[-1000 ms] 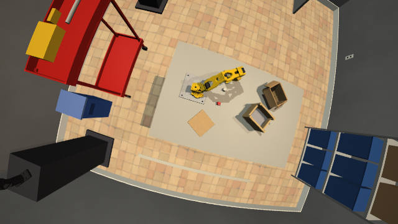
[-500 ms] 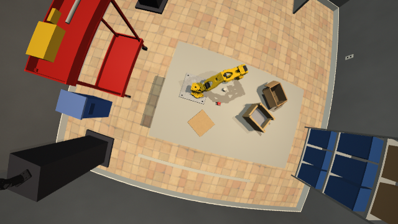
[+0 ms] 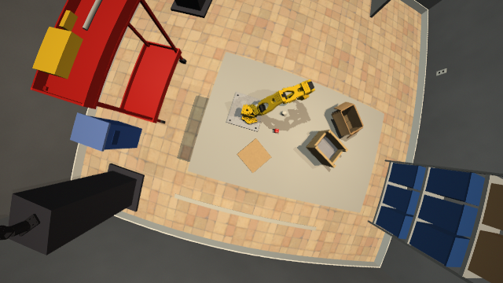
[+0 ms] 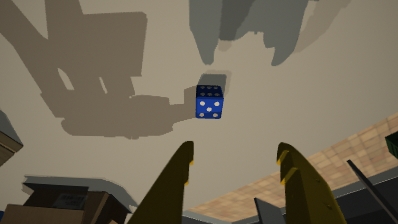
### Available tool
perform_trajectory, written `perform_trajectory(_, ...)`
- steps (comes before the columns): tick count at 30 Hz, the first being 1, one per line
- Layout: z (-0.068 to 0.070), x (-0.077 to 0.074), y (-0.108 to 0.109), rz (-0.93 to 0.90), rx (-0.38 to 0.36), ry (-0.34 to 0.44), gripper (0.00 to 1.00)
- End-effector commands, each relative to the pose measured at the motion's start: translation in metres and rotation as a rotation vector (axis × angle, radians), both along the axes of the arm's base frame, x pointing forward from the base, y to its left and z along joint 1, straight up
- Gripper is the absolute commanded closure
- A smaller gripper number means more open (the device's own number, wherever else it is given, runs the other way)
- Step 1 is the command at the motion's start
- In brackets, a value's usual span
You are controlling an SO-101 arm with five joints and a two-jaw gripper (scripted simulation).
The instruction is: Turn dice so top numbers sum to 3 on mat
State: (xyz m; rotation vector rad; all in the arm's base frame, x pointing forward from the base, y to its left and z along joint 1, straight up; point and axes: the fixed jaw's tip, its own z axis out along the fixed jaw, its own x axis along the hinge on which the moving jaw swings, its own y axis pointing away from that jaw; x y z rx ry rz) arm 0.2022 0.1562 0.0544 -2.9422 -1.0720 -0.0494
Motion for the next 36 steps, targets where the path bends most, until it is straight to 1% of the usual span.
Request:
perform_trajectory(1,0.005,0.002,-0.001,-0.002,0.012,-0.013,0.71)
perform_trajectory(14,0.006,0.002,-0.001,-0.002,0.013,-0.014,0.71)
perform_trajectory(18,0.012,0.003,0.0,-0.002,0.03,-0.036,0.71)
perform_trajectory(20,0.019,0.005,0.001,-0.002,0.05,-0.061,0.71)
perform_trajectory(22,0.029,0.006,0.002,-0.002,0.078,-0.095,0.71)
perform_trajectory(27,0.063,0.008,0.003,-0.002,0.169,-0.208,0.71)
perform_trajectory(29,0.063,0.008,0.003,-0.002,0.169,-0.208,0.71)
perform_trajectory(33,0.091,0.007,0.002,-0.002,0.244,-0.3,0.72)
perform_trajectory(36,0.107,0.005,0.001,-0.002,0.288,-0.355,0.72)
